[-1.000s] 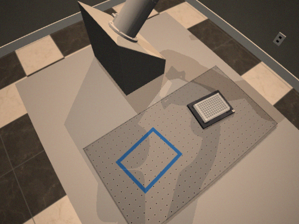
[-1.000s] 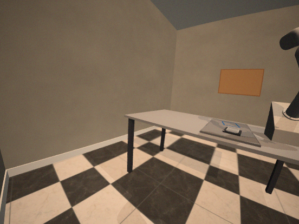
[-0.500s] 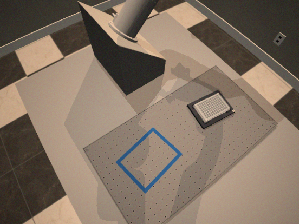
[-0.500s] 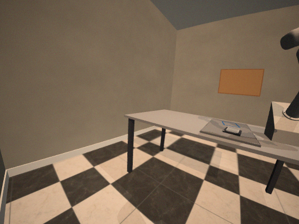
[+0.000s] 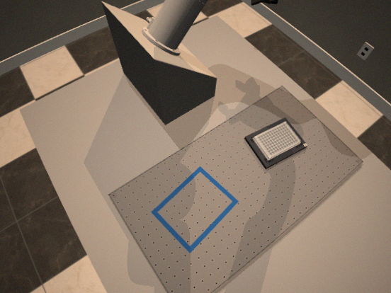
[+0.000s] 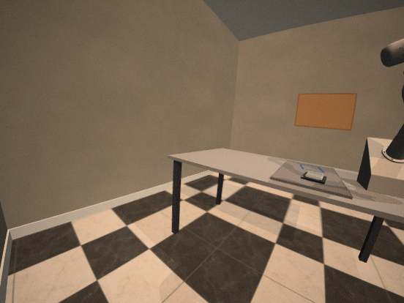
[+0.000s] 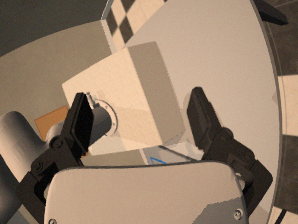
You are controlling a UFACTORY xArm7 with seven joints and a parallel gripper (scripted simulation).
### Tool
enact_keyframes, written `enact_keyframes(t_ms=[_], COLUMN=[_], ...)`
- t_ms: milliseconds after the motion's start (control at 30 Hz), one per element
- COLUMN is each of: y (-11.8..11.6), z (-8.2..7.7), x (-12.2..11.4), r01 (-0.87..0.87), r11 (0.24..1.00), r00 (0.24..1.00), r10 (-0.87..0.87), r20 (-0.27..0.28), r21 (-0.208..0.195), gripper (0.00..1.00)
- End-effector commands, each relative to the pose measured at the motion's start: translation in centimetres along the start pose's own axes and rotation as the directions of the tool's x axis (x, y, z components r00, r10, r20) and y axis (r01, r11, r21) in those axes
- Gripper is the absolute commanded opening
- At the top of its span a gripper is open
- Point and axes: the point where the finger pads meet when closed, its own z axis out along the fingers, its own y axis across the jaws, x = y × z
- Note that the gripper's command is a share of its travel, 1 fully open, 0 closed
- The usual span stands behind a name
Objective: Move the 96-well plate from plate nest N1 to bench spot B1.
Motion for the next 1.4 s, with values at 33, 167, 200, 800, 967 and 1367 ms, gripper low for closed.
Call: enact_keyframes(t_ms=[33,167,200,800,967,1367], y=[2.3,3.6,4.1,8.9,10.3,12.8], z=[-0.5,-0.9,-1.0,-2.7,-3.3,-4.5], x=[-0.5,-1.1,-1.3,-4.7,-6.0,-9.4], r01=[-0.043,-0.052,-0.07,-0.191,-0.207,-0.311], r11=[0.998,0.997,0.995,0.967,0.962,0.914], r00=[0.996,0.995,0.991,0.955,0.948,0.906], r10=[0.039,0.048,0.062,0.143,0.151,0.202], r20=[-0.076,-0.091,-0.115,-0.261,-0.279,-0.373], r21=[-0.04,-0.049,-0.065,-0.168,-0.181,-0.259], gripper=[1.0,1.0,1.0,1.0,1.0,1.0])
